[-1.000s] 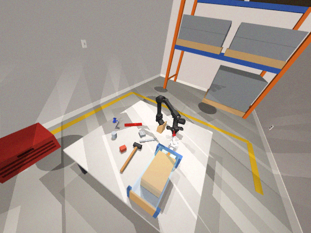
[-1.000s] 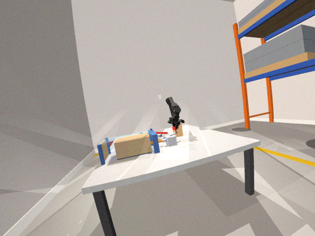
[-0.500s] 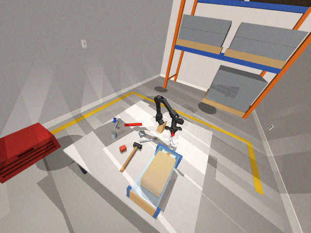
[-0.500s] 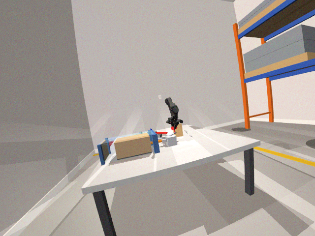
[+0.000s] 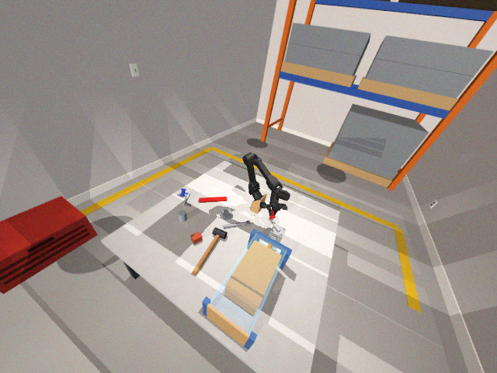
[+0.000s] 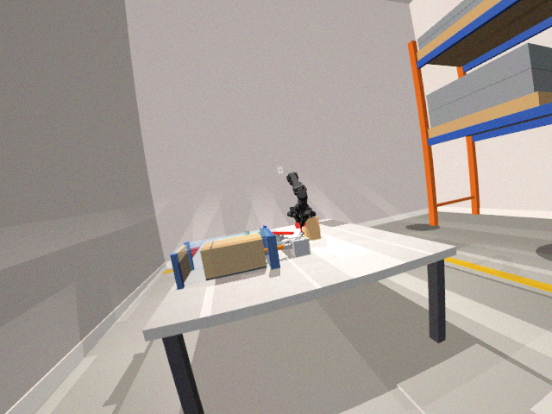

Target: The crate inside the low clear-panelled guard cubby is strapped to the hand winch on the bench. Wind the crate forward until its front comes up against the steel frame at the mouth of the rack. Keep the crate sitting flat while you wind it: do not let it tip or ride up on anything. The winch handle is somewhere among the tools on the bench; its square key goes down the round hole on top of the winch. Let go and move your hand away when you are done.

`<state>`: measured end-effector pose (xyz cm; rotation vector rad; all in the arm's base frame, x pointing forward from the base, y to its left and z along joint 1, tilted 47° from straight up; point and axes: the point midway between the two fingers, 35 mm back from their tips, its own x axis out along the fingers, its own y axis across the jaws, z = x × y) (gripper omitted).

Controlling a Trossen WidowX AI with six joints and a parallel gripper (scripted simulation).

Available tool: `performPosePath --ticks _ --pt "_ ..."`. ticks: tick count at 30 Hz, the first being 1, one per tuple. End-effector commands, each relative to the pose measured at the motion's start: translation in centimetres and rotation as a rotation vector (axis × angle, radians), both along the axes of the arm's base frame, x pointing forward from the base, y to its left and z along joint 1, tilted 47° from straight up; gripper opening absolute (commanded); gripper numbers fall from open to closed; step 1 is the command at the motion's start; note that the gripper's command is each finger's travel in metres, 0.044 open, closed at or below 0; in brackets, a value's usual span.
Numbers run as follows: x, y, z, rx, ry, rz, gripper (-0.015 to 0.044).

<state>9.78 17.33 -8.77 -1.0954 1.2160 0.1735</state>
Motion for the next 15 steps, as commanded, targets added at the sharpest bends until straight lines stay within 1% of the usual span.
performPosePath --ticks 1,15 --pt "1.6 -0.3 0.3 -0.007 -0.037 0.006 0.0000" --pt "3.6 -0.3 0.6 -0.008 -0.039 0.006 0.0000"
